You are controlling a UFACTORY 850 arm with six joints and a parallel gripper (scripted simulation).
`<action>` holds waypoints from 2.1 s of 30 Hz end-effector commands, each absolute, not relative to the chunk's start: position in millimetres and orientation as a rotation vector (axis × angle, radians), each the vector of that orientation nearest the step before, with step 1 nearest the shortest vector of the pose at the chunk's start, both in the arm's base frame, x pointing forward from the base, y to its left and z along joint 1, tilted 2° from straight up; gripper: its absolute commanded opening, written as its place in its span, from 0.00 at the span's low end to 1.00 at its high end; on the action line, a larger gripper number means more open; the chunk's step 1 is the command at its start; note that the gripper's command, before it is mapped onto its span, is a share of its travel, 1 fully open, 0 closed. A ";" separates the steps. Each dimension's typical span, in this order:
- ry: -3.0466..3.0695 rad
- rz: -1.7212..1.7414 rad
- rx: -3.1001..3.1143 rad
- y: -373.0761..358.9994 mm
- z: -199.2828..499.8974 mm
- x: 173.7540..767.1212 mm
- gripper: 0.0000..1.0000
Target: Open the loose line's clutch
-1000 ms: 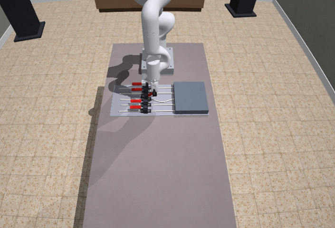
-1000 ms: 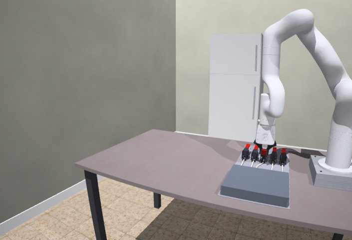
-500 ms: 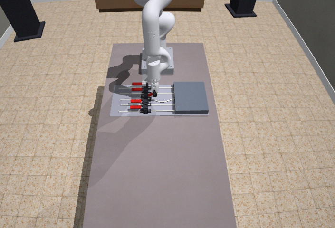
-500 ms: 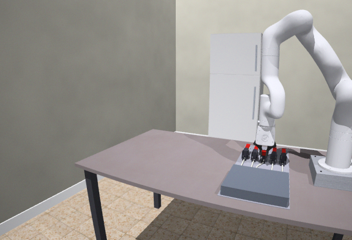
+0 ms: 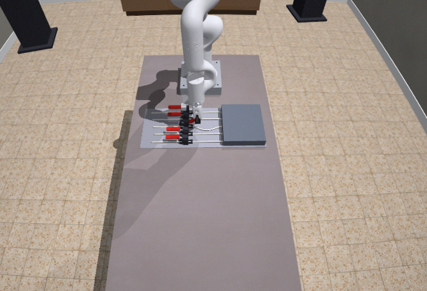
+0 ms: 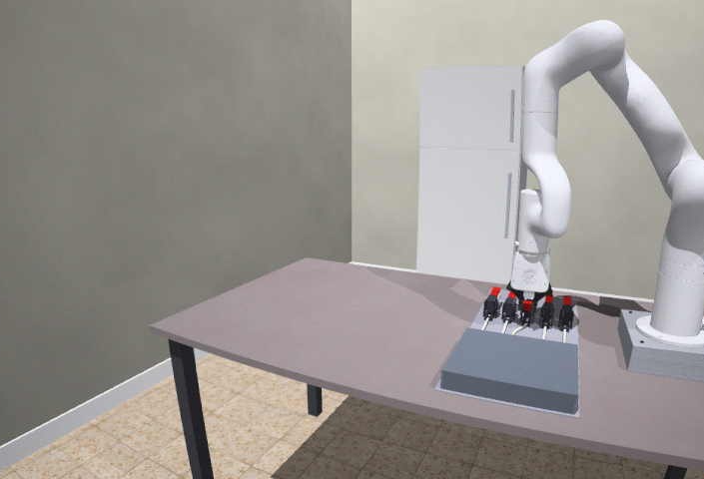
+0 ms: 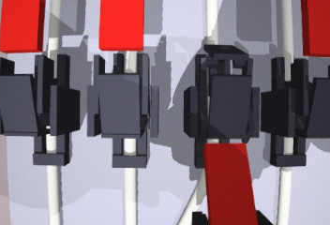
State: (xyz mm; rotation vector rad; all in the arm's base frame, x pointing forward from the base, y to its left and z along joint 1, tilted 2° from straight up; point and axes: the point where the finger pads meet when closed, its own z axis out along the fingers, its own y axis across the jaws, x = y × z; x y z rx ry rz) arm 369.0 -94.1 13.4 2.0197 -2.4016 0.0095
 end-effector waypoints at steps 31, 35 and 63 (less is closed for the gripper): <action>-2.400 0.047 2.018 -89.8 -7.5 370.3 0.00; -2.400 0.047 2.018 -89.7 -8.5 370.3 0.00; -2.400 0.047 2.018 -89.7 -8.6 370.3 1.00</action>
